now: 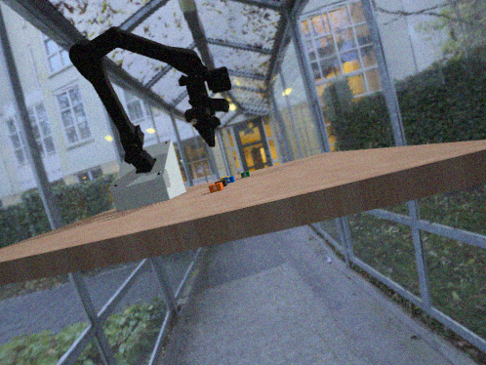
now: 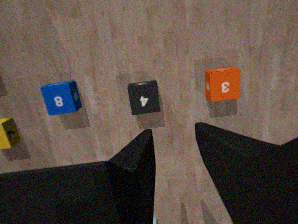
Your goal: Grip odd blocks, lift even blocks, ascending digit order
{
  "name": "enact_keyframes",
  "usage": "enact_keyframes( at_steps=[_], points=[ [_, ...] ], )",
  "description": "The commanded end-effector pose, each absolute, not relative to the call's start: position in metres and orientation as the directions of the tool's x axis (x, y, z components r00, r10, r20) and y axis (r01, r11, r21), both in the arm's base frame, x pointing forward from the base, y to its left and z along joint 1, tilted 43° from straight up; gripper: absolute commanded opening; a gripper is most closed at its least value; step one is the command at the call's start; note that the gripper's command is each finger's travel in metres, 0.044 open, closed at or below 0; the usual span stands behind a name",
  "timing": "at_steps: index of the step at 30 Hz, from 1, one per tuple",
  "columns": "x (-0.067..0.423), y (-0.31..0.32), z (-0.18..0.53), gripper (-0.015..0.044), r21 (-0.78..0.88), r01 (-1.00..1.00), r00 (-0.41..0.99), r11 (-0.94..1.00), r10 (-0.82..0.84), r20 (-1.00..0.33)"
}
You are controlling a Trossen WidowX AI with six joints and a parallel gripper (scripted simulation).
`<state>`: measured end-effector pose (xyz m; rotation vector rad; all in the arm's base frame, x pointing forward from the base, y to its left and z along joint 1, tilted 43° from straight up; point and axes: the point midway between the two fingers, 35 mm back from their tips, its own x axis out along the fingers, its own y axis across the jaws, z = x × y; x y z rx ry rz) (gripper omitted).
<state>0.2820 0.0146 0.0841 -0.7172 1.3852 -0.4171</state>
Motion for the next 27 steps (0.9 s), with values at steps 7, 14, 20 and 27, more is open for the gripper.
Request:
enact_keyframes(
  at_steps=[7, 14, 20, 27],
  points=[
    [0.285, 0.016, 0.048, 0.0199, -0.677, -0.139, 0.156, 0.723, -0.659, -0.736],
    [0.291, -0.024, 0.008, 0.0383, -0.682, -0.138, 0.156, 0.718, -0.664, -0.731],
    [0.291, -0.025, 0.006, 0.0400, -0.682, -0.138, 0.156, 0.718, -0.664, -0.731],
    [0.293, -0.033, -0.002, 0.0400, -0.682, -0.138, 0.155, 0.718, -0.664, -0.731]
  ],
)
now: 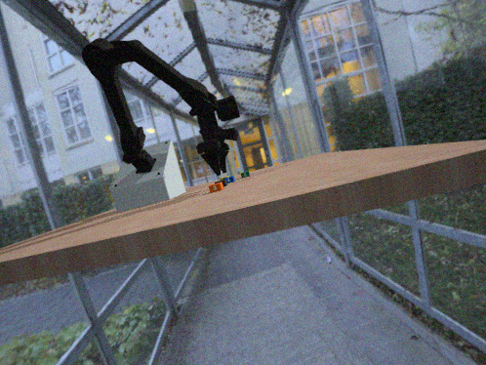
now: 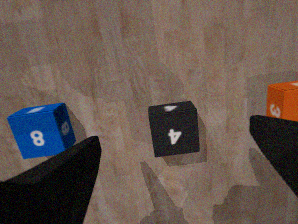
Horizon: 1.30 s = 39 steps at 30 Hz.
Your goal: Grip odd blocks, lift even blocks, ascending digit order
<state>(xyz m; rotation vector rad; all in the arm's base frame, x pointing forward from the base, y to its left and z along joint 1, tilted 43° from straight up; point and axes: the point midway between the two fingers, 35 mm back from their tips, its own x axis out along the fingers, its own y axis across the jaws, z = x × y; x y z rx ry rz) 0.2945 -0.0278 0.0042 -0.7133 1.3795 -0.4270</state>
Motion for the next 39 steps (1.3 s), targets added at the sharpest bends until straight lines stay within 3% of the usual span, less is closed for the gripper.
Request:
enact_keyframes(
  at_steps=[1, 16, 27, 39],
  points=[
    [0.294, -0.034, -0.004, 0.0400, -0.682, -0.138, 0.155, 0.718, -0.664, -0.731],
    [0.296, -0.048, -0.019, 0.0400, -0.683, -0.138, 0.156, 0.717, -0.666, -0.730],
    [0.296, -0.048, -0.019, 0.0120, -0.683, -0.138, 0.156, 0.717, -0.666, -0.730],
    [0.296, -0.048, -0.019, 0.0120, -0.683, -0.138, 0.156, 0.717, -0.666, -0.730]
  ],
)
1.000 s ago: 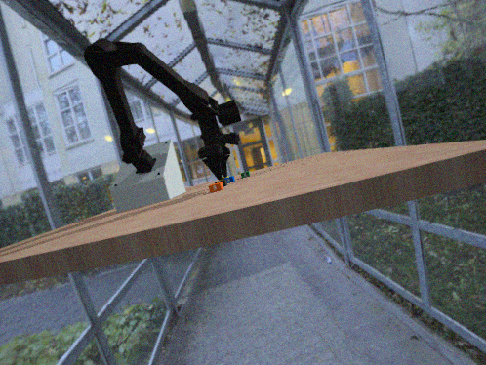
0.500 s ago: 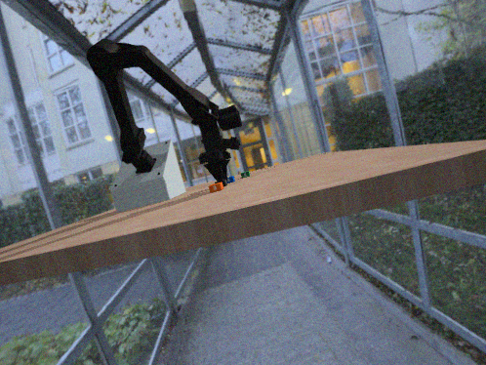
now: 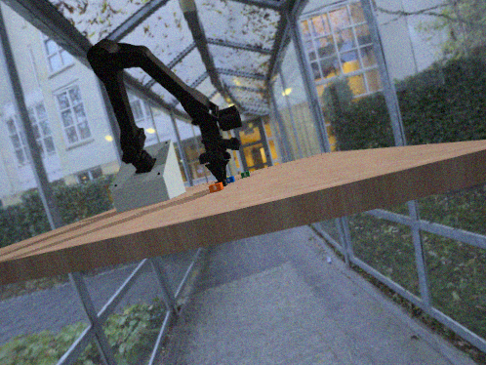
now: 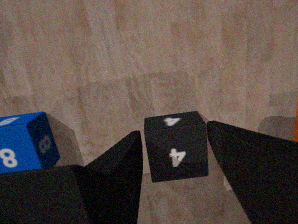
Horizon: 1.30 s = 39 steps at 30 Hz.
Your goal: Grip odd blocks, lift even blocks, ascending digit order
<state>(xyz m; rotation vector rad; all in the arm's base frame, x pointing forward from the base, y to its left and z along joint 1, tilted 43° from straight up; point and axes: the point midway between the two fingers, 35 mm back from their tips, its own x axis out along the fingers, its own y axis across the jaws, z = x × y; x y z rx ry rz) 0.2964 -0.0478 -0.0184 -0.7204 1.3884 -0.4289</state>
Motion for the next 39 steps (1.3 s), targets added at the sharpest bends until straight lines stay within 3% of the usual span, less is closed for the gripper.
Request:
enact_keyframes(
  at_steps=[1, 39],
  points=[
    [0.296, -0.048, -0.019, 0.0120, -0.683, -0.138, 0.156, 0.717, -0.666, -0.730],
    [0.294, -0.038, -0.008, 0.0120, -0.683, -0.138, 0.156, 0.717, -0.665, -0.730]
  ],
)
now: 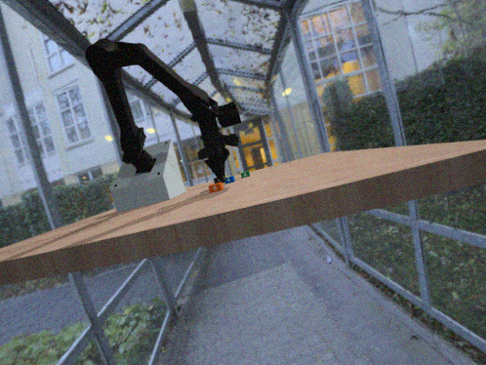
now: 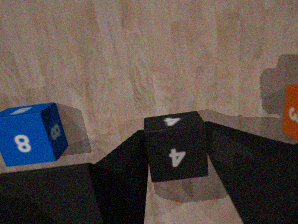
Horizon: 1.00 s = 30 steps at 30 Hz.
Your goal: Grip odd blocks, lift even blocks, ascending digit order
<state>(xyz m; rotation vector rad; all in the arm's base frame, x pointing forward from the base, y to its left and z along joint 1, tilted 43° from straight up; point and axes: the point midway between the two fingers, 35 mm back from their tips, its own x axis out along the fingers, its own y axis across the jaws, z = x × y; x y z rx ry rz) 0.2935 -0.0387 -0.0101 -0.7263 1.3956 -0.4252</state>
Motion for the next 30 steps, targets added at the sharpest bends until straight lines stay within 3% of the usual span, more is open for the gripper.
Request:
enact_keyframes(
  at_steps=[1, 28, 30],
  points=[
    [0.294, -0.038, -0.008, 0.0120, -0.683, -0.138, 0.156, 0.717, -0.665, -0.730],
    [0.296, -0.048, -0.019, 0.0120, -0.683, -0.138, 0.156, 0.717, -0.666, -0.730],
    [0.296, -0.048, -0.019, 0.0172, -0.683, -0.138, 0.156, 0.717, -0.666, -0.730]
  ],
)
